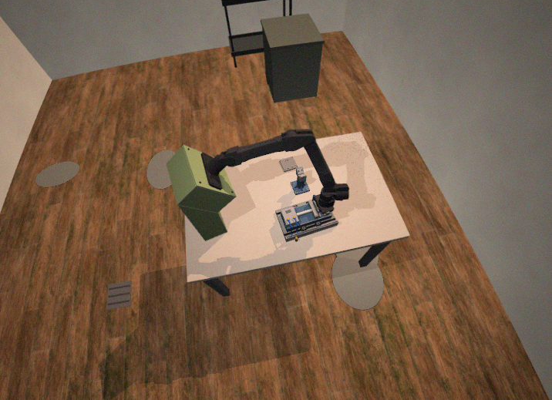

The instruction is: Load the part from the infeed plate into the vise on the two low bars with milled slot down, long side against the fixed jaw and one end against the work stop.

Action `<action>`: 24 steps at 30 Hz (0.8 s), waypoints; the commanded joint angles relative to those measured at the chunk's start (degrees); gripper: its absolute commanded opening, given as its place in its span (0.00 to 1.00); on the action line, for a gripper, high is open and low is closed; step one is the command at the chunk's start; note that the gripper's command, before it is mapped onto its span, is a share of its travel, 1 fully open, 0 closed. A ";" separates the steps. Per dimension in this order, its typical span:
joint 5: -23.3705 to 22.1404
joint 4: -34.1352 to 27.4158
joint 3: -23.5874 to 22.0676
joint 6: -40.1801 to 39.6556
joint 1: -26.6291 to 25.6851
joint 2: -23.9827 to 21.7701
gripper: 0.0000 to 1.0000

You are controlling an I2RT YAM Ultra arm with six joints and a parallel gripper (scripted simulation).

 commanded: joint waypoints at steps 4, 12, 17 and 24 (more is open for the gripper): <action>-0.84 0.15 -0.45 0.34 -0.35 -1.58 0.00; -1.25 -0.93 2.02 -0.60 -1.40 1.00 0.00; -1.78 -1.52 3.26 -1.14 -2.13 1.90 0.00; -2.75 -2.74 5.82 -2.10 -3.43 3.71 0.00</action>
